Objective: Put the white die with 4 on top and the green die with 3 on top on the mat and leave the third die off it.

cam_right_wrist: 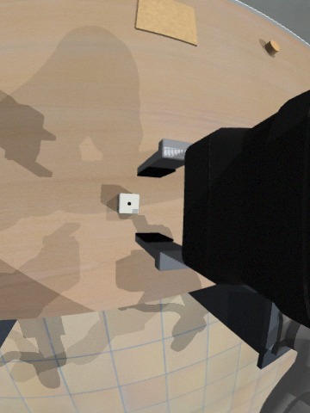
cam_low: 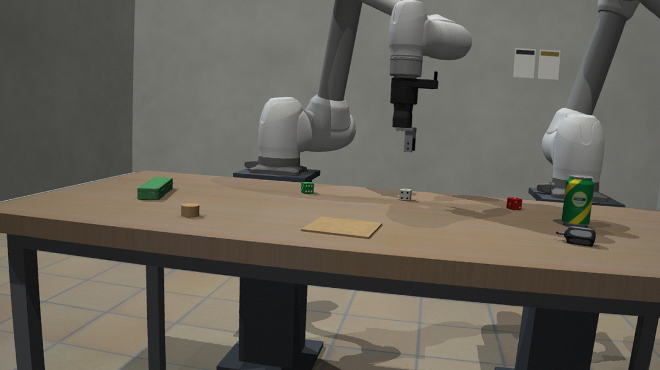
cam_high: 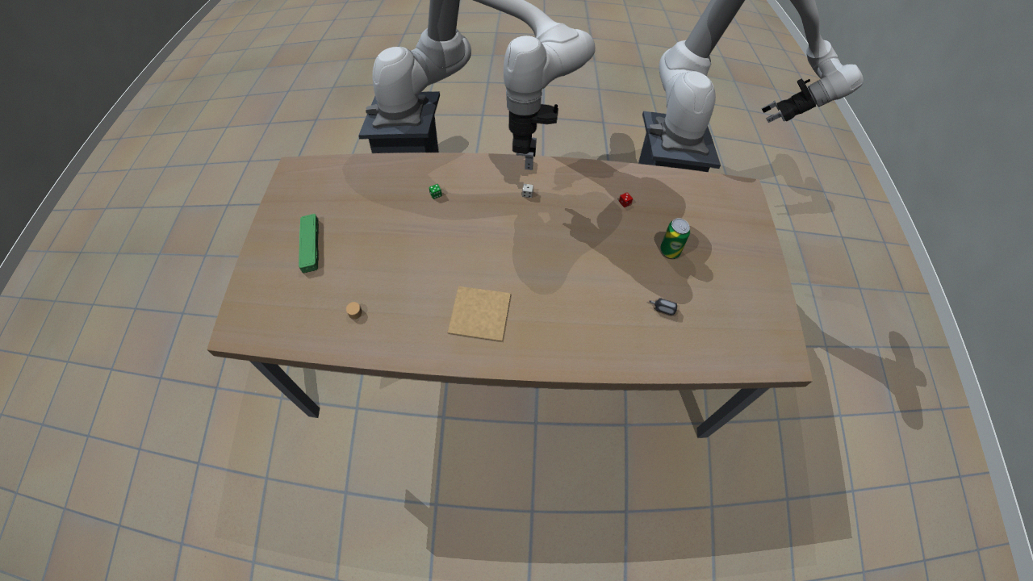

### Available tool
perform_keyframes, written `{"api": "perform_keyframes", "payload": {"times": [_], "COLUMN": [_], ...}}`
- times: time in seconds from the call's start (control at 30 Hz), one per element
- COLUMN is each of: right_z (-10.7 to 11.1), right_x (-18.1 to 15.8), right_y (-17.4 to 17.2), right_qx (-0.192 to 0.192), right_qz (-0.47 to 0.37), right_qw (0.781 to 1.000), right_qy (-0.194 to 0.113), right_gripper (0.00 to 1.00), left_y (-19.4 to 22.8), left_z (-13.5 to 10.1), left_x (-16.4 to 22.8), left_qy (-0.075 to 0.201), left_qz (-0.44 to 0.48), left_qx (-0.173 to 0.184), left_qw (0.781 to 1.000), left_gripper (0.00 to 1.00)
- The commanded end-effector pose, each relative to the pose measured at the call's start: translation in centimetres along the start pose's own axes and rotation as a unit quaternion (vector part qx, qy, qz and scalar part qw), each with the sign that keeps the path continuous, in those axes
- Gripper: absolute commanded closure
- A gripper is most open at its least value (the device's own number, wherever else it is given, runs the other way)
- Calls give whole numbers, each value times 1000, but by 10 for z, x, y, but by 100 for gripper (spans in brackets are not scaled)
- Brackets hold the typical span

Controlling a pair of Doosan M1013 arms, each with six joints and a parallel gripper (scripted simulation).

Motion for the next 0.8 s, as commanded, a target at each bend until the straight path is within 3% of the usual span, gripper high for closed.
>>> {"api": "perform_keyframes", "payload": {"times": [0.0,0.2,0.37,0.5,0.7,0.77], "right_z": [-1,-1,-3,-6,-10,-10], "right_x": [0,-1,-4,-7,-13,-13], "right_y": [-2,-2,1,3,6,6], "right_qx": [0,0,0,0,-1,-1], "right_qz": [-3,14,87,166,302,302], "right_qw": [1000,1000,996,986,953,953], "right_qy": [-1,-1,-1,-1,-1,-1], "right_gripper": [0,0,0,0,0,0], "left_y": [2,2,2,2,2,2], "left_z": [-2,-2,-2,-2,-2,-2], "left_x": [5,5,5,5,5,5], "left_qy": [-4,-4,-4,-4,-4,-4], "left_qz": [3,3,3,3,3,3], "left_qx": [1,1,1,1,1,1], "left_qw": [1000,1000,1000,1000,1000,1000], "left_gripper": [0,0,0,0,0,0]}}
Point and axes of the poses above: on each arm, the point where the finger pads meet when closed, its own z axis back along the fingers, its own x axis across the jaws, y = z × x, the point moved 4 cm from there along z, back along the fingers, and after that the axes turned 10 degrees about z, right-handed, at the moved point
